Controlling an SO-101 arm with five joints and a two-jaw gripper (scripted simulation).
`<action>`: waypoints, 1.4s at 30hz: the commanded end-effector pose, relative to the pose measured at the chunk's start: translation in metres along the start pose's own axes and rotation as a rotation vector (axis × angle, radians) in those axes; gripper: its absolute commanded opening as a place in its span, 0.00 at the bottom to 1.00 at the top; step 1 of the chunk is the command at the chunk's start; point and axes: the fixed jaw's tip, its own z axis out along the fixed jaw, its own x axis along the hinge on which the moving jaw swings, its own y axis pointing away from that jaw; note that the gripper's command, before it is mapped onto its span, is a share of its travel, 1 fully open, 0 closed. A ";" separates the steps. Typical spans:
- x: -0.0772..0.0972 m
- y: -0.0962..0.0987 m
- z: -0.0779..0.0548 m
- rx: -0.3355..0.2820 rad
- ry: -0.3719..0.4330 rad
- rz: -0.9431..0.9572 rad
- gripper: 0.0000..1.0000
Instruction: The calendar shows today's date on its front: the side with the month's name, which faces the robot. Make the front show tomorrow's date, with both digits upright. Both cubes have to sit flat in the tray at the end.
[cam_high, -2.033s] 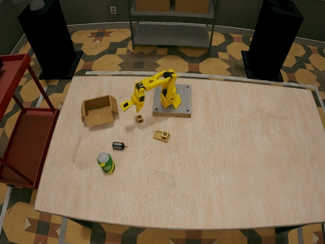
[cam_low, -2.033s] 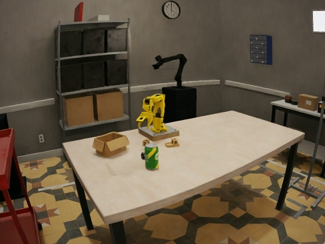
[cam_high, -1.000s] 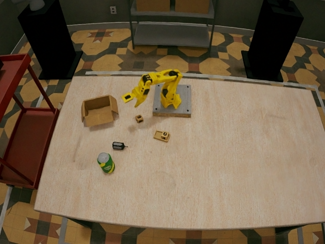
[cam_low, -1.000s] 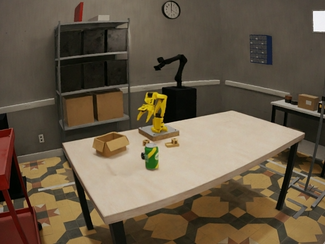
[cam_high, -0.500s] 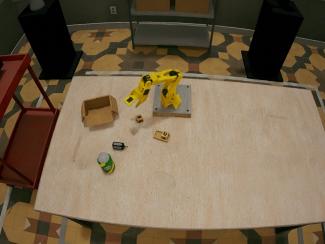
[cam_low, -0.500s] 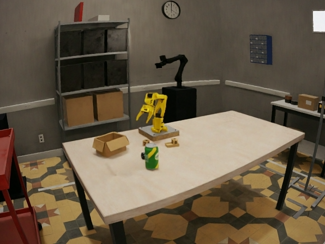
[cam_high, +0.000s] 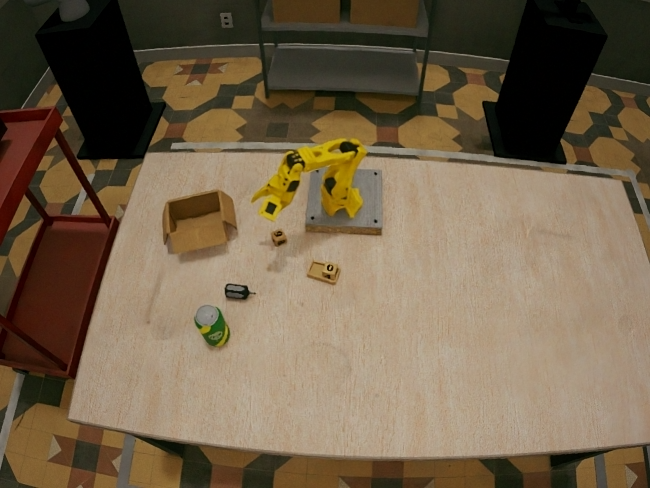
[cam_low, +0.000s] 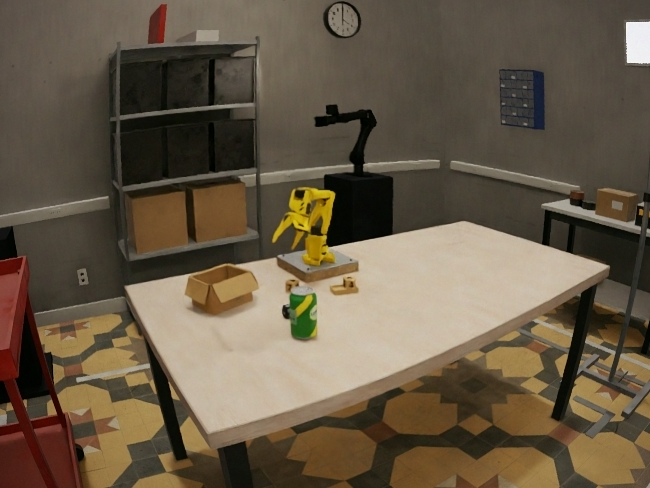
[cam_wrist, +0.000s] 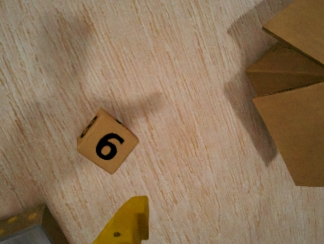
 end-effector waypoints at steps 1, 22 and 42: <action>0.003 -0.001 0.001 0.018 -0.010 -0.156 0.35; 0.014 0.000 0.009 0.024 0.002 -0.681 0.35; 0.016 0.001 0.011 0.023 0.005 -0.773 0.35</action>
